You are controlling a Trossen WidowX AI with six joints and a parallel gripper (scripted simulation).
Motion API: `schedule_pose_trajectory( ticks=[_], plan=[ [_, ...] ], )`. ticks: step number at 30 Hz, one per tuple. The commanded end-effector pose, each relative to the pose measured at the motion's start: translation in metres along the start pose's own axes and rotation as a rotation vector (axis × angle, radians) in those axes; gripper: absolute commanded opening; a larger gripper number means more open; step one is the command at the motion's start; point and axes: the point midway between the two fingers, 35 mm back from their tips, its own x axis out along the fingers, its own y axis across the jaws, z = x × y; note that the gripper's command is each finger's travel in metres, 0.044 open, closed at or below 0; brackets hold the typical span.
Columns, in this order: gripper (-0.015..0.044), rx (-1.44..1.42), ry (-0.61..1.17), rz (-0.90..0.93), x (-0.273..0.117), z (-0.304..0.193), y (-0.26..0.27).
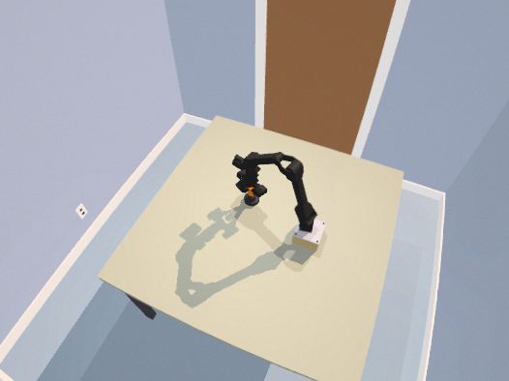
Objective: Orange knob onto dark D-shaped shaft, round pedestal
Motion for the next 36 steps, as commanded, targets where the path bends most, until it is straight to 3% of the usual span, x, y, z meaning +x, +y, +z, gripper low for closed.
schedule_pose_trajectory(
  ticks=[1,7,36],
  plan=[
    [0.0000,-0.029,-0.001,-0.005,-0.0028,0.0003,-0.0021],
    [0.0000,-0.213,0.000,-0.005,-0.0015,0.0001,-0.0023],
    [0.0000,-0.213,0.000,-0.005,0.0014,0.0000,-0.0009]
  ],
)
